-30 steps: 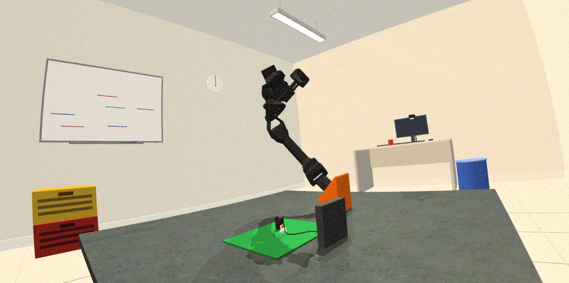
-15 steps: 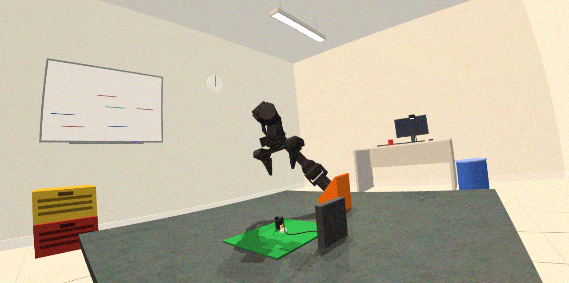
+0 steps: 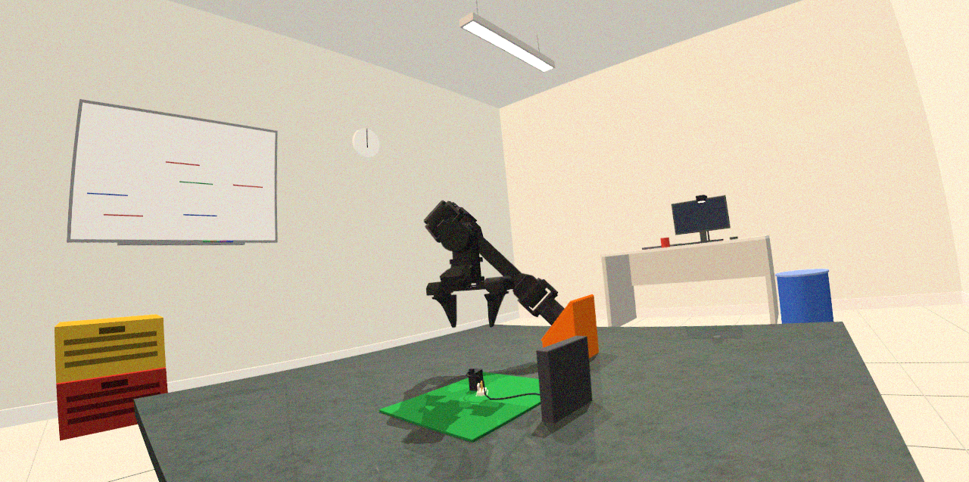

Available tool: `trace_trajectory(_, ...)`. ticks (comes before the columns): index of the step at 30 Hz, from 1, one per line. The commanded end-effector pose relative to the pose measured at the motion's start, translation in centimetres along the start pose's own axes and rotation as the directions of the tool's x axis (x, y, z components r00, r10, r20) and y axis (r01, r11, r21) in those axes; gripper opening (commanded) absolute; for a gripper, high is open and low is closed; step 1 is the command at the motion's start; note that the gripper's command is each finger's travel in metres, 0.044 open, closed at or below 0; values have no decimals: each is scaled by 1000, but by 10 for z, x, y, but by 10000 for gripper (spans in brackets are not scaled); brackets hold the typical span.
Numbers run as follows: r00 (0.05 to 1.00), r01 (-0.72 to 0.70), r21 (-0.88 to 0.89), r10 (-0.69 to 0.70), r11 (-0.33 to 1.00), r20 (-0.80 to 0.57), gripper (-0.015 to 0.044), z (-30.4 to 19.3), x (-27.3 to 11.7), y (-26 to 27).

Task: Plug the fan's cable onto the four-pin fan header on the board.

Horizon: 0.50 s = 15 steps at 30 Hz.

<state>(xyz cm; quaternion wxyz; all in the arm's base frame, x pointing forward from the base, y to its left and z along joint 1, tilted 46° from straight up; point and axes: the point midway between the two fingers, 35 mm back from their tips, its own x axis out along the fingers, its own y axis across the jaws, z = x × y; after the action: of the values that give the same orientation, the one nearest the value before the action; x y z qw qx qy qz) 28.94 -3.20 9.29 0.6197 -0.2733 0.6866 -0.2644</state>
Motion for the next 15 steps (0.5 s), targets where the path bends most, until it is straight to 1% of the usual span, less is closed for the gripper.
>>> trace_trajectory(1,1000,11,-8,-11,1000,-13,440,-3,42,-3)
trace_trajectory(4,1000,16,-7,-17,1000,-14,440,-8,70,-4)
trace_trajectory(15,1000,16,-7,-16,1000,-14,440,-8,79,-4)
